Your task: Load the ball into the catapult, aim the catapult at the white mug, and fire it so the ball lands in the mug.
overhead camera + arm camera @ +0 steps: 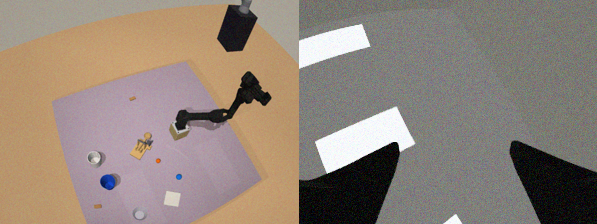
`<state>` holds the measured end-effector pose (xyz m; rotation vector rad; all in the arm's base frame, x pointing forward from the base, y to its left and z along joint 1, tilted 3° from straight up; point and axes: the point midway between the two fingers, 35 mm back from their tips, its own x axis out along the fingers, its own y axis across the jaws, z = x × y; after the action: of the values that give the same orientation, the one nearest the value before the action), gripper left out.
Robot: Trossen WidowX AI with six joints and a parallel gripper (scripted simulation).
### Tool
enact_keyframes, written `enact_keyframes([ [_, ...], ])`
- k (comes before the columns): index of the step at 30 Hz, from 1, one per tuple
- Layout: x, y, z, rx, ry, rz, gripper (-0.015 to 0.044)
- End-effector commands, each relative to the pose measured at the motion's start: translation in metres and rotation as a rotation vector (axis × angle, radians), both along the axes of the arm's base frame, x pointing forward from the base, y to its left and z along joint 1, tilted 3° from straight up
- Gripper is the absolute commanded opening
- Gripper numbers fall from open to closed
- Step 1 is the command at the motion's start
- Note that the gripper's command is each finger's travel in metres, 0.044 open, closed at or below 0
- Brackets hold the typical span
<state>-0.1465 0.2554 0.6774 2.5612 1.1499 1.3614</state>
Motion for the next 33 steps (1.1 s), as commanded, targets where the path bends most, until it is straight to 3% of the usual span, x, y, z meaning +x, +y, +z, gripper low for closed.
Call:
enact_keyframes([
  [1,0.0,-0.001,0.0,0.002,0.002,0.001,0.0426],
  [18,0.093,-0.105,0.04,0.333,0.32,0.209,0.044],
  [33,0.2,-0.186,0.04,0.656,0.628,0.388,0.044],
])
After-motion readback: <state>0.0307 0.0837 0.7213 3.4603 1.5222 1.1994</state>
